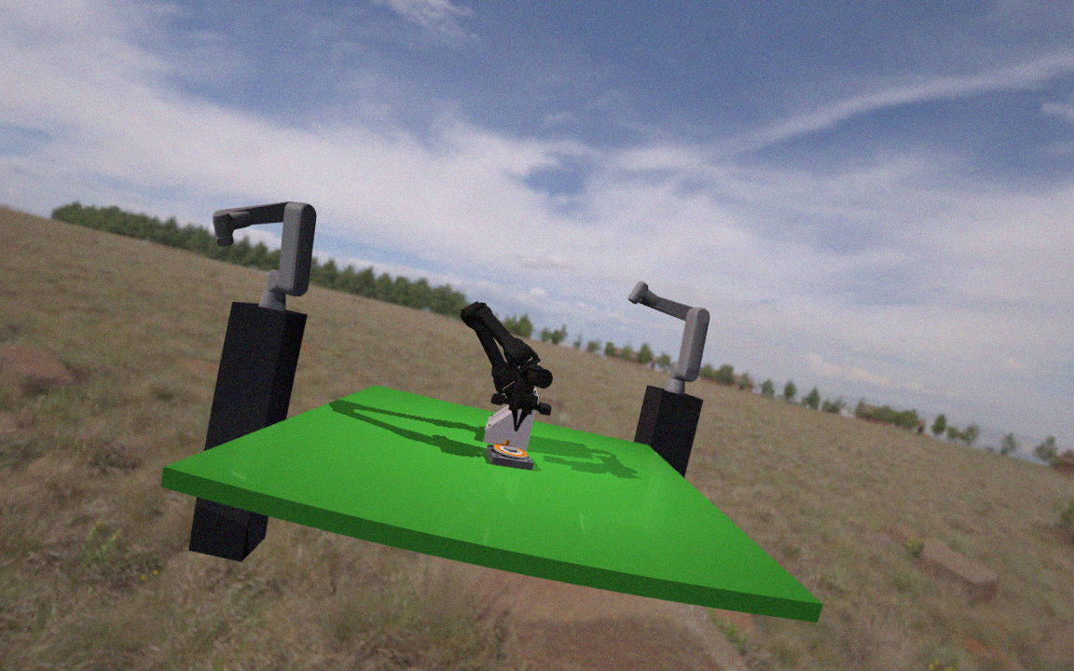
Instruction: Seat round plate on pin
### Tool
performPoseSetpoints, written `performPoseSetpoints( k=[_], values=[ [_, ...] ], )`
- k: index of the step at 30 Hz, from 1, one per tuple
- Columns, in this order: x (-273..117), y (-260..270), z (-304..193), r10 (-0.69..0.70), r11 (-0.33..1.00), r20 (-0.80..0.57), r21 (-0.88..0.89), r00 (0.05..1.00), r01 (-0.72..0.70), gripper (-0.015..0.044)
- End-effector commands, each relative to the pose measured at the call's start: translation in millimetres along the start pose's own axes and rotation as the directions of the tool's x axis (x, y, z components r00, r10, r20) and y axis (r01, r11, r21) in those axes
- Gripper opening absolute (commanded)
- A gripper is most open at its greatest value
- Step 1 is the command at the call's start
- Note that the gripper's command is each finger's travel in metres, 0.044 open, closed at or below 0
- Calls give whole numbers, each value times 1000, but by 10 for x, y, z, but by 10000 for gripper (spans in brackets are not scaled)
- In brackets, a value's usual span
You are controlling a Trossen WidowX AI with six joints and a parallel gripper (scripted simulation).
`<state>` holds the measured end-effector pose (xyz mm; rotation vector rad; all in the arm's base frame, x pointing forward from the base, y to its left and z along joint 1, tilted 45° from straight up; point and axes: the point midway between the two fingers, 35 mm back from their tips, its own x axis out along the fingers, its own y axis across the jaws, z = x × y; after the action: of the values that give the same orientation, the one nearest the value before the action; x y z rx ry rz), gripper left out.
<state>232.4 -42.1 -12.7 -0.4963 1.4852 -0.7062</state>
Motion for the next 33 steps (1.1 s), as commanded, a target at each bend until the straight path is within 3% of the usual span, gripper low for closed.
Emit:
performPoseSetpoints(
  k=[1,7,33],
  values=[
    [198,-13,-57,-13,1000,-18,-17,1000,12,0],
    [417,-28,-74,-16,1000,-18,-17,1000,16,0],
    [429,-305,1,-18,1000,-18,-17,1000,17,0]
  ],
)
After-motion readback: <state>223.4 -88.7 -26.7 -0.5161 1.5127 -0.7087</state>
